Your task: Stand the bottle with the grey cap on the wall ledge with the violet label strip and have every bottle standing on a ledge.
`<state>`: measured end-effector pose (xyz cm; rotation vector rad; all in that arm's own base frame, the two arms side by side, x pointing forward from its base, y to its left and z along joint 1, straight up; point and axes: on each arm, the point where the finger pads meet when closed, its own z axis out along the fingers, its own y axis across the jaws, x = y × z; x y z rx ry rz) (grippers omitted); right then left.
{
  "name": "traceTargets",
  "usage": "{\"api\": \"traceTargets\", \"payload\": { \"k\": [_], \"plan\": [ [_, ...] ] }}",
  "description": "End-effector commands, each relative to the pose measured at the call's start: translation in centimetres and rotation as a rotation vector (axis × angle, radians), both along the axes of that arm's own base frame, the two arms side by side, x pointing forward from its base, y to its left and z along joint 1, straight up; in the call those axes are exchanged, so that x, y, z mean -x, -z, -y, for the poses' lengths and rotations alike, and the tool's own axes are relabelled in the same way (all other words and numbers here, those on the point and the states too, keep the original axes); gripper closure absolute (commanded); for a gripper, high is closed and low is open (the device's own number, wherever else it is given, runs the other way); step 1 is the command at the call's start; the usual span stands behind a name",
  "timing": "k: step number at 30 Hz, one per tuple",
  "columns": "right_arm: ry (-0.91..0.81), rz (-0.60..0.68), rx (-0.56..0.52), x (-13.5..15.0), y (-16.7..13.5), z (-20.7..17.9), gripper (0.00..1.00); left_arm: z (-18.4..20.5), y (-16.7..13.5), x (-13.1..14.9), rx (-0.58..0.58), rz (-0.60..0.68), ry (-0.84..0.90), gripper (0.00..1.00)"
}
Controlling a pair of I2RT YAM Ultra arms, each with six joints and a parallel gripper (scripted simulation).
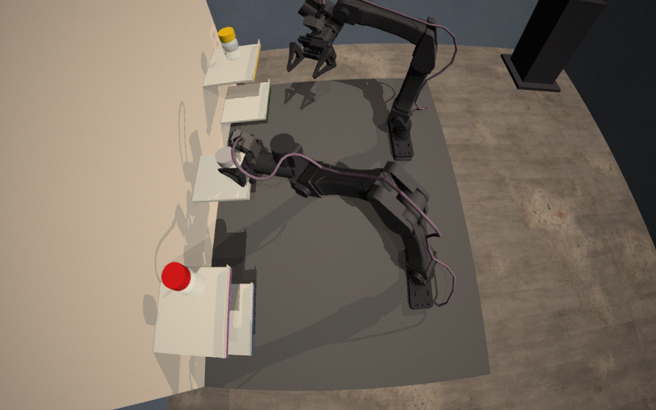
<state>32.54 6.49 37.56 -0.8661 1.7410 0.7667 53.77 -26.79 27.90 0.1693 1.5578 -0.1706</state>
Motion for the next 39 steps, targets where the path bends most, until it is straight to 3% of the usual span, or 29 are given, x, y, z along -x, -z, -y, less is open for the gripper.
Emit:
{"api": "traceTargets", "payload": {
  "k": [1,19,23,25,27,29,39],
  "plan": [
    [-0.014,0.026,-0.009,0.3,-1.2,-0.2,0.12,-0.2,-0.7,-0.5,0.012,0.006,0.001,0.28],
    [-0.014,0.026,-0.009,0.3,-1.2,-0.2,0.12,-0.1,-1.0,-0.1,0.013,0.016,-0.001,0.49],
    [-0.014,0.026,-0.009,0.3,-1.2,-0.2,0.12,-0.1,-0.7,0.0,0.006,0.005,-0.001,0.94],
    [-0.014,0.026,-0.009,0.3,-1.2,-0.2,0.12,0.0,-1.4,0.0,0.012,0.015,-0.001,0.72],
    [-0.014,0.026,-0.009,0.3,-1.2,-0.2,0.12,0.0,-1.4,0.0,0.012,0.015,-0.001,0.72],
    [-0.014,0.026,-0.009,0.3,-1.2,-0.2,0.12,-0.1,-2.6,0.1,0.017,0.023,-0.001,0.5],
    [-0.014,0.026,-0.009,0.3,-1.2,-0.2,0.12,-0.3,-9.3,0.4,0.017,0.023,-0.002,0.5]
  ]
}}
